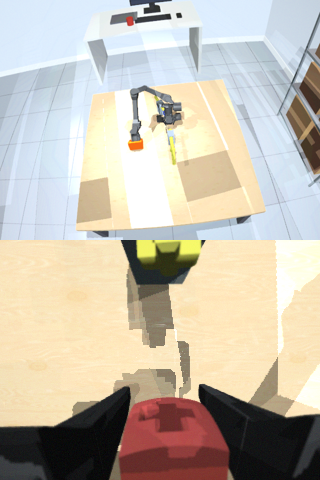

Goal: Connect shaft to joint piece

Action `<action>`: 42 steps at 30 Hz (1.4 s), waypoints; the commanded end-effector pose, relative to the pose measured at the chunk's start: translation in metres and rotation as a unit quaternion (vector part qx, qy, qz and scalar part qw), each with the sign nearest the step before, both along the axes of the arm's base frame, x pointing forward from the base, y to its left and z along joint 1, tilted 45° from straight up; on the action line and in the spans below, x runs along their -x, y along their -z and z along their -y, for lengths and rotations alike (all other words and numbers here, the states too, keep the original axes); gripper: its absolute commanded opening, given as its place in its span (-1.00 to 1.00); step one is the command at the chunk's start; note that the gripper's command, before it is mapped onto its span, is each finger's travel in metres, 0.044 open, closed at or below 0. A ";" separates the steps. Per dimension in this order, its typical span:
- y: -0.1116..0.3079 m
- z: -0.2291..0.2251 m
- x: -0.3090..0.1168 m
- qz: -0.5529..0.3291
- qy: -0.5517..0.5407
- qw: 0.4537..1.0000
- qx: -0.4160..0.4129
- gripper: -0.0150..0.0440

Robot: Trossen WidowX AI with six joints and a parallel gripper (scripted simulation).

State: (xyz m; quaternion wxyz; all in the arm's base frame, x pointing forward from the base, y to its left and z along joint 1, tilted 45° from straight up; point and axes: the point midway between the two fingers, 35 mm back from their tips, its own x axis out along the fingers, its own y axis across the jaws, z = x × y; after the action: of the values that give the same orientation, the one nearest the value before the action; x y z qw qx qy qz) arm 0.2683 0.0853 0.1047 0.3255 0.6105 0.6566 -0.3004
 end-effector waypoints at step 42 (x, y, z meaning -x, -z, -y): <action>-0.054 0.056 -0.008 0.121 -0.058 0.987 -0.084 1.00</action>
State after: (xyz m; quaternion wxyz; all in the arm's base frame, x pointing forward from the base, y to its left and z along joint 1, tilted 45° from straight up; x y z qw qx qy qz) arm 0.2741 0.0411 0.1452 0.3253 0.6351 0.6789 -0.1727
